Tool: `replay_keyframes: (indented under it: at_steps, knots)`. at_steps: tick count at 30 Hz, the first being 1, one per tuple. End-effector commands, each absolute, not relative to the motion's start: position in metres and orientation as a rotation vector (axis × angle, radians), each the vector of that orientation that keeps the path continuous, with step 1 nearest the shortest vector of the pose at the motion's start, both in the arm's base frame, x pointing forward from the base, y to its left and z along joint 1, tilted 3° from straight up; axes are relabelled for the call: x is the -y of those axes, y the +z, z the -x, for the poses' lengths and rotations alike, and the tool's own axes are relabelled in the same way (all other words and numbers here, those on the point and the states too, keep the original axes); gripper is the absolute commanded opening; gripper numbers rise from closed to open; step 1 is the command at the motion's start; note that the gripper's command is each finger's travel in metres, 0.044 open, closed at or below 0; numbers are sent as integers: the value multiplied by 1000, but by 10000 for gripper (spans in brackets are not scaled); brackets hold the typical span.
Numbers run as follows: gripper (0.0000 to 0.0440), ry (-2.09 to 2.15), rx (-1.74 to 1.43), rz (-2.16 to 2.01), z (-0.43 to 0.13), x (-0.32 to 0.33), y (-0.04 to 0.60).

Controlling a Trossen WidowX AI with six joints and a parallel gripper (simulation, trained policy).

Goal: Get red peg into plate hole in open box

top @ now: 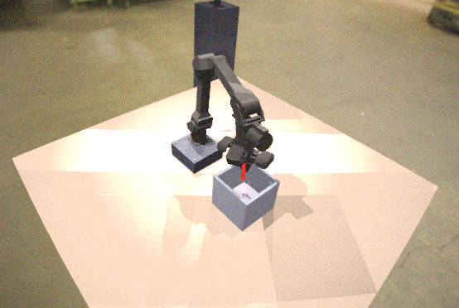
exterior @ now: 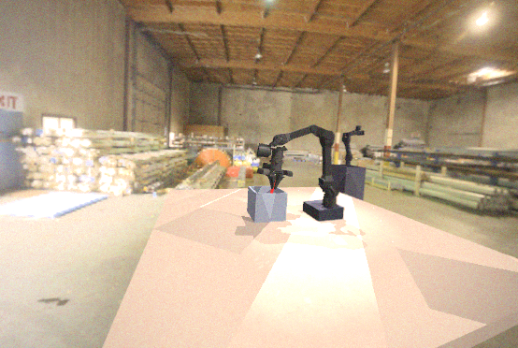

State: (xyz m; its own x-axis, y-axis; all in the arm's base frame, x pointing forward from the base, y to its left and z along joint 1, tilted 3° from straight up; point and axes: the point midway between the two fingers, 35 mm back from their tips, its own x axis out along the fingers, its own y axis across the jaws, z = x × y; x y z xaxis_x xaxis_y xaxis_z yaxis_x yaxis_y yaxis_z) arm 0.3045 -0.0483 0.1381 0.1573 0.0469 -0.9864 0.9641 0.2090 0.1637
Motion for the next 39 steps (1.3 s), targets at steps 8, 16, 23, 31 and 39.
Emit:
replay_keyframes:
  at_steps: [8, 16, 23, 31, 39]
  knots:
    - [0, -900, -1236, -1142, -316, 54, 114]
    - [0, -868, -1263, -1122, -326, 54, 95]
    - [1, -853, -1286, -1093, -331, 55, 78]
    - [95, -854, -1323, -1056, -332, 56, 69]
    - [106, -843, -1348, -1078, -334, 60, 77]
